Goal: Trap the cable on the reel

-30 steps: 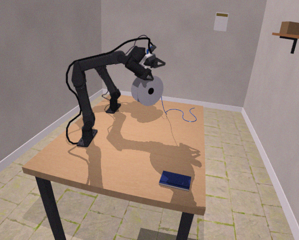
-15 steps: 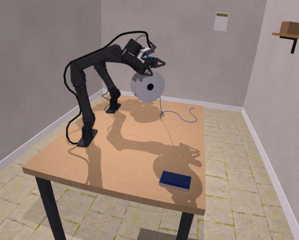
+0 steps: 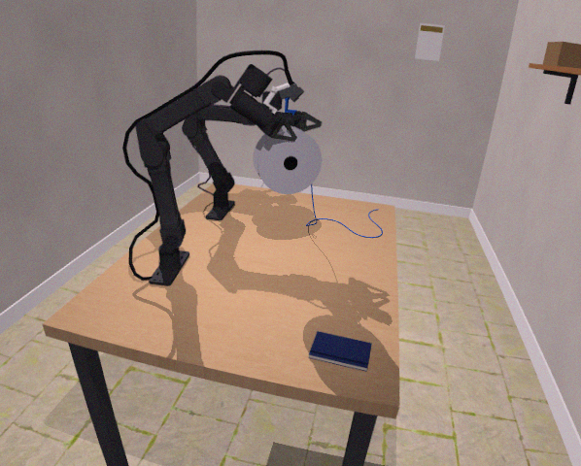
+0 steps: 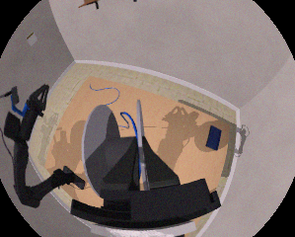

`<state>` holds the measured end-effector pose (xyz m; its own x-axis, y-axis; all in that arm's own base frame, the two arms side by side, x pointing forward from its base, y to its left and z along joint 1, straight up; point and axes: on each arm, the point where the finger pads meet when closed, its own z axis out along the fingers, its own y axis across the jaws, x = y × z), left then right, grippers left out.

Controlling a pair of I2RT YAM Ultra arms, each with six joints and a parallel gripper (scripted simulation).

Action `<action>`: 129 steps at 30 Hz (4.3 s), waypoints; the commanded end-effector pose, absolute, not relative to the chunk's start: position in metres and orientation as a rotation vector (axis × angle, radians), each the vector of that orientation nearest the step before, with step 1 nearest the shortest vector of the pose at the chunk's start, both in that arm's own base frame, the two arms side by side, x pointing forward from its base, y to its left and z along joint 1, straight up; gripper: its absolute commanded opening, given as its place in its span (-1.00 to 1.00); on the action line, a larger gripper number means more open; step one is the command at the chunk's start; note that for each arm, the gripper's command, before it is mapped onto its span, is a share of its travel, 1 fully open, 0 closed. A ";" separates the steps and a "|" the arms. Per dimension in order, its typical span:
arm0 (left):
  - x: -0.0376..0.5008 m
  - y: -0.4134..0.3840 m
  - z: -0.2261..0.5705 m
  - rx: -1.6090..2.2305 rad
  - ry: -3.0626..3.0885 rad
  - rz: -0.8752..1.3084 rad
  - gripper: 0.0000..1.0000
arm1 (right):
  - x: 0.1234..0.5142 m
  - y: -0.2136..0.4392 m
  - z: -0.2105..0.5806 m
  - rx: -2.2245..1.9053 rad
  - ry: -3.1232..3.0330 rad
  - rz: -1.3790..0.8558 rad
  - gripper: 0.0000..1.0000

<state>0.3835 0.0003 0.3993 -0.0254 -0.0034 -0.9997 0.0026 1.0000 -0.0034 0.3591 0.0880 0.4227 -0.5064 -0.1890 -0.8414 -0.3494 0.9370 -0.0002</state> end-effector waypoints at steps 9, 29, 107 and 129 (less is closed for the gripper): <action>0.376 0.004 0.412 -0.004 1.548 0.015 -0.40 | 0.358 0.063 0.456 -0.248 2.085 0.146 -1.00; 0.376 0.004 0.412 -0.004 1.548 0.015 -0.40 | 0.358 0.049 0.475 -0.171 2.068 0.107 -1.00; 0.376 0.004 0.412 -0.004 1.548 0.015 -0.40 | 0.354 0.045 0.482 -0.157 2.052 0.100 -1.00; 0.376 0.004 0.412 -0.004 1.548 0.015 -0.40 | 0.354 0.045 0.482 -0.157 2.052 0.100 -1.00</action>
